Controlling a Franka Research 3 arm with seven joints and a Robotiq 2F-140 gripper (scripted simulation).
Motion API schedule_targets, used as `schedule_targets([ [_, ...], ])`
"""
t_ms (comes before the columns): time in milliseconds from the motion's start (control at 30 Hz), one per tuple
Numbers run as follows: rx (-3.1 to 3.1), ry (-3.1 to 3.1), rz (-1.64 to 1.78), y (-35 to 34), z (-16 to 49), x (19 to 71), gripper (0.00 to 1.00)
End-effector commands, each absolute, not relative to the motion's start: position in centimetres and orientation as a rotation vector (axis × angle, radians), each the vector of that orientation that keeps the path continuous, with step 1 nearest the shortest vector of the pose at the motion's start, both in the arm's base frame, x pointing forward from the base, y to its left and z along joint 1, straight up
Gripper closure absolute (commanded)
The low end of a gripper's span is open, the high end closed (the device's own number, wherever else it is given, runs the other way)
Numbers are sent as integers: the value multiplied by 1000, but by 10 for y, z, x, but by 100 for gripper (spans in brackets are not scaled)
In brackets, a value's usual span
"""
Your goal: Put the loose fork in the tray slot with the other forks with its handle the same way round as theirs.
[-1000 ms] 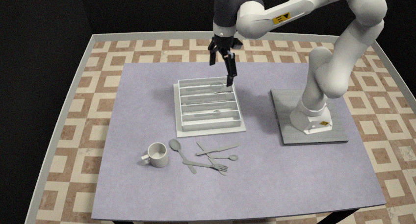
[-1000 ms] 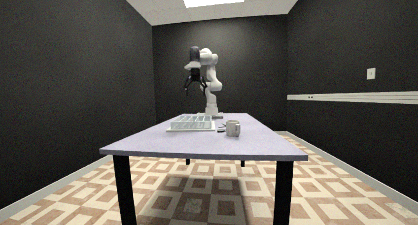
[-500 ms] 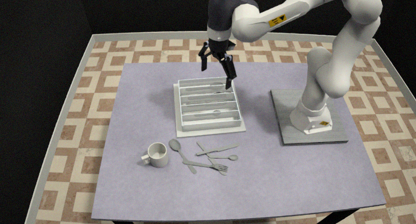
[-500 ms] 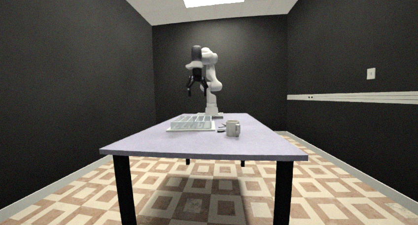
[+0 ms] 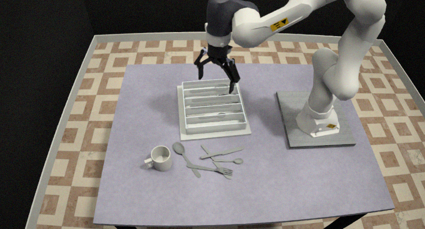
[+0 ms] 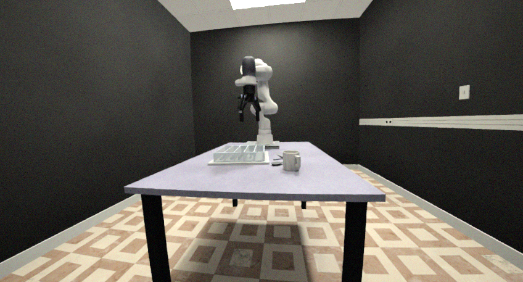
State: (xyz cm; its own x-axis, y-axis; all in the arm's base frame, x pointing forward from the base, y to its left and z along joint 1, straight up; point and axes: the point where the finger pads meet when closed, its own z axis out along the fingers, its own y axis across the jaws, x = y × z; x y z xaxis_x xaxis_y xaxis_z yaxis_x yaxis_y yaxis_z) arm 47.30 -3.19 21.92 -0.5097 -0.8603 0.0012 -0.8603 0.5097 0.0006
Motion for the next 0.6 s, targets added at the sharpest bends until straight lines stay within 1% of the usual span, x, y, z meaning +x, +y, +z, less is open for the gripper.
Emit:
schedule_targets([
  [0, 1782, -2596, -16, -26, 218, 480, 0],
  [567, 2147, -2306, -18, 3, 211, 500, 0],
])
